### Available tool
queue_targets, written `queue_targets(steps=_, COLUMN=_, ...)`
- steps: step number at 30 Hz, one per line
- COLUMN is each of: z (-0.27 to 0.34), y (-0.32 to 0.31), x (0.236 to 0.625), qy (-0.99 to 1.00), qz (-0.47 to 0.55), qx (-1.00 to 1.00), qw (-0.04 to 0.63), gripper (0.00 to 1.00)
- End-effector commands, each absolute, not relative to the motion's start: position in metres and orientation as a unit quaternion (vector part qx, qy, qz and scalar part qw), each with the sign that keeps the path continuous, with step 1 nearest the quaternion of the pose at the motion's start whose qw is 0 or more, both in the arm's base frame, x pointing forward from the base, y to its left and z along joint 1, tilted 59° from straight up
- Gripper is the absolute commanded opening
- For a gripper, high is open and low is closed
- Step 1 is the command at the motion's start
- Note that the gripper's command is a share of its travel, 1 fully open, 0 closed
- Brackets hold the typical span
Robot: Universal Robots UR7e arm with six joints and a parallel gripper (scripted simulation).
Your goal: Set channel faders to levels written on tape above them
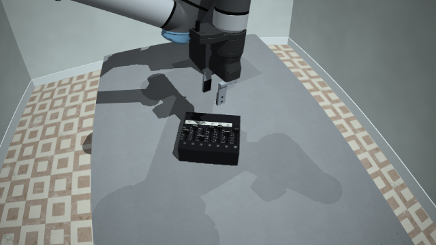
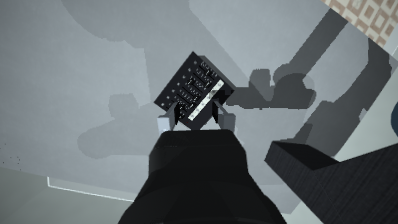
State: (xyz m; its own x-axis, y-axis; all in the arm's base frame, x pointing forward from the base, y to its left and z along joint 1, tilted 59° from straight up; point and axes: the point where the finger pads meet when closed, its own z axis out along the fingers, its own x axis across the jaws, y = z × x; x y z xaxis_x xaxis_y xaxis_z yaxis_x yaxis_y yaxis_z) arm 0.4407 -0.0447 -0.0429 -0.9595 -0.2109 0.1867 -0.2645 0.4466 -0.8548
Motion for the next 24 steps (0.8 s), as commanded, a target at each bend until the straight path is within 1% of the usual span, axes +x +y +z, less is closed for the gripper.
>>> queue_targets(steps=1, z=-0.046, y=-0.043, x=0.446, qy=-0.824, qz=0.512, qx=0.225, qw=0.094, gripper=1.00)
queue_targets(steps=10, z=-0.054, y=-0.039, x=0.453, qy=-0.762, qz=0.502, qx=0.354, qw=0.203, gripper=1.00)
queue_targets(steps=12, z=-0.054, y=-0.039, x=0.453, qy=-0.762, qz=0.502, qx=0.354, qw=0.203, gripper=1.00)
queue_targets(steps=13, z=-0.055, y=-0.039, x=0.454, qy=-0.739, qz=0.495, qx=0.392, qw=0.236, gripper=1.00)
queue_targets(steps=24, z=-0.068, y=-0.032, x=0.461, qy=-0.636, qz=0.454, qx=0.515, qw=0.352, gripper=1.00)
